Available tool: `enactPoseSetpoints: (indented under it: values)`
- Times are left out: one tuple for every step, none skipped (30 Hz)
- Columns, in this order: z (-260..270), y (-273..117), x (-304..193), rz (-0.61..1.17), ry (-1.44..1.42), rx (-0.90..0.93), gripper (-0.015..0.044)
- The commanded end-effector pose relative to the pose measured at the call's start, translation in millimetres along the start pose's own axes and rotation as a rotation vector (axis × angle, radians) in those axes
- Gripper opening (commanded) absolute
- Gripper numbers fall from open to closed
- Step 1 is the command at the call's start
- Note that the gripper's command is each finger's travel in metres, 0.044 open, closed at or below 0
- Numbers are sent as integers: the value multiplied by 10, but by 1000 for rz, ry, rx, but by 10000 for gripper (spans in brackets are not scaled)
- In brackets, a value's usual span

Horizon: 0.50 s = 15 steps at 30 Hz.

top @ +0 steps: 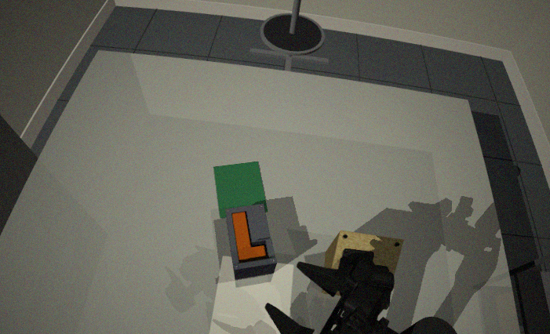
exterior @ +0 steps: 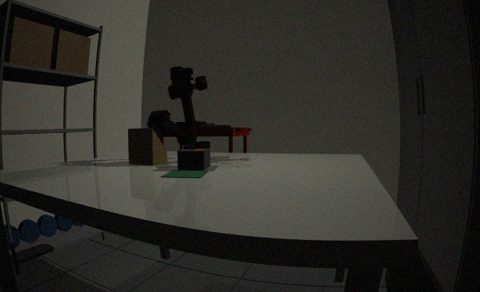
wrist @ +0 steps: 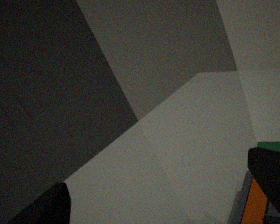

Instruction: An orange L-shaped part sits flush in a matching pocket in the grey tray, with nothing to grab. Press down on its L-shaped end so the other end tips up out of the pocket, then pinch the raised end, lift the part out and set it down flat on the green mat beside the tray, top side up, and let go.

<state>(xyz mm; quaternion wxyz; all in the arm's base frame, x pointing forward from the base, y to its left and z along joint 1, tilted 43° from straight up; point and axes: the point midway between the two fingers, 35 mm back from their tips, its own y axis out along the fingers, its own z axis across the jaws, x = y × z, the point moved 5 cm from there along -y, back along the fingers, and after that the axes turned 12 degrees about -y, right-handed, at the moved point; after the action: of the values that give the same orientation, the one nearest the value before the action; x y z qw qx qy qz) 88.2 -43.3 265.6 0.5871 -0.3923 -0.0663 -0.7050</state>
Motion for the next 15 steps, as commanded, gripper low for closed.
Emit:
enactPoseSetpoints:
  values:
    - [-4, 4, 7, 7, -4, 1, 374]
    - [-13, 11, 20, 21, -11, 3, 348]
    - [-26, 24, 38, 42, -22, 6, 321]
    - [-43, 42, 62, 70, -37, 10, 295]
    - [-65, 67, 89, 106, -56, 16, 269]
    - [-90, 102, 119, 148, -79, 24, 243]
    - [-118, 143, 148, 194, -105, 33, 216]
    - [-145, 191, 173, 242, -133, 43, 190]
    - [-173, 242, 192, 289, -159, 54, 180]
    - [-205, 305, 215, 336, -186, 63, 180]
    - [-227, 363, 224, 384, -222, 75, 180]
    - [-258, 430, 234, 431, -257, 89, 180]
    - [-280, 496, 233, 482, -288, 105, 180]
    - [-303, 568, 227, 535, -320, 123, 180]
    - [-319, 647, 221, 586, -349, 134, 180]
